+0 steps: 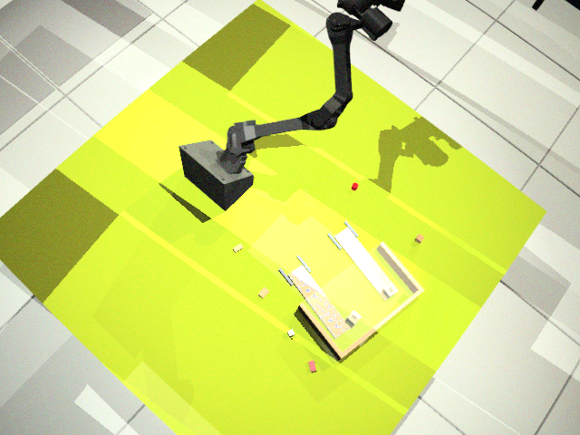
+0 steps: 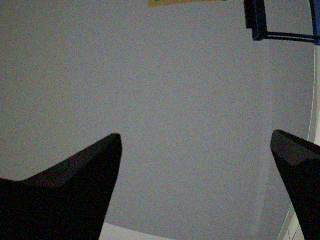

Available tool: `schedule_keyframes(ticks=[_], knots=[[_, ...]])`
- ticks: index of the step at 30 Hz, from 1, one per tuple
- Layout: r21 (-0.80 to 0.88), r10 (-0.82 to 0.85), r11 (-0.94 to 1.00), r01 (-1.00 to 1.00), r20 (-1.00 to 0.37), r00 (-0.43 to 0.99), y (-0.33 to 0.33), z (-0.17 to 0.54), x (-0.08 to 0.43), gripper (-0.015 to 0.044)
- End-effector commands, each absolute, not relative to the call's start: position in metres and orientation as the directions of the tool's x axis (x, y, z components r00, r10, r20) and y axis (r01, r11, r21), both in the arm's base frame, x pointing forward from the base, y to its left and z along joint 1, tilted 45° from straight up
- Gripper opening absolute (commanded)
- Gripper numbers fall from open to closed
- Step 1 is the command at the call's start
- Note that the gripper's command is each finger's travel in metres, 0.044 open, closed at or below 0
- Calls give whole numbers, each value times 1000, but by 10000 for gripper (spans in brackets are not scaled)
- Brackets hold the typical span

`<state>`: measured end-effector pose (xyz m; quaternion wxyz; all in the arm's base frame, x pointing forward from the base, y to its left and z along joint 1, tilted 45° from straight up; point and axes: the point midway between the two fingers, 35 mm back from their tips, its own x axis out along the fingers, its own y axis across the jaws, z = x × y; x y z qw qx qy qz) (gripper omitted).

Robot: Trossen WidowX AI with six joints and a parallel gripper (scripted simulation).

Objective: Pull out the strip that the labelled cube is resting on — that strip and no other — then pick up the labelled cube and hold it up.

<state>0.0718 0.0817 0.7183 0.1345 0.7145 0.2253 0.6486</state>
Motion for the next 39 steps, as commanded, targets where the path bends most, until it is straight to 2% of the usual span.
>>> schedule_keyframes(ticks=[1, 10, 20, 30, 39], knots=[[482, 494, -863, 150, 868, 51, 81, 718, 69, 400], [361, 301, -878, 313, 927, -224, 42, 714, -42, 400], [196, -81, -796, 573, 903, -422, -66, 679, -133, 400], [70, -424, -602, 795, 816, -393, -176, 631, -142, 400], [-6, -730, -273, 962, 652, -203, -287, 559, -100, 400]])
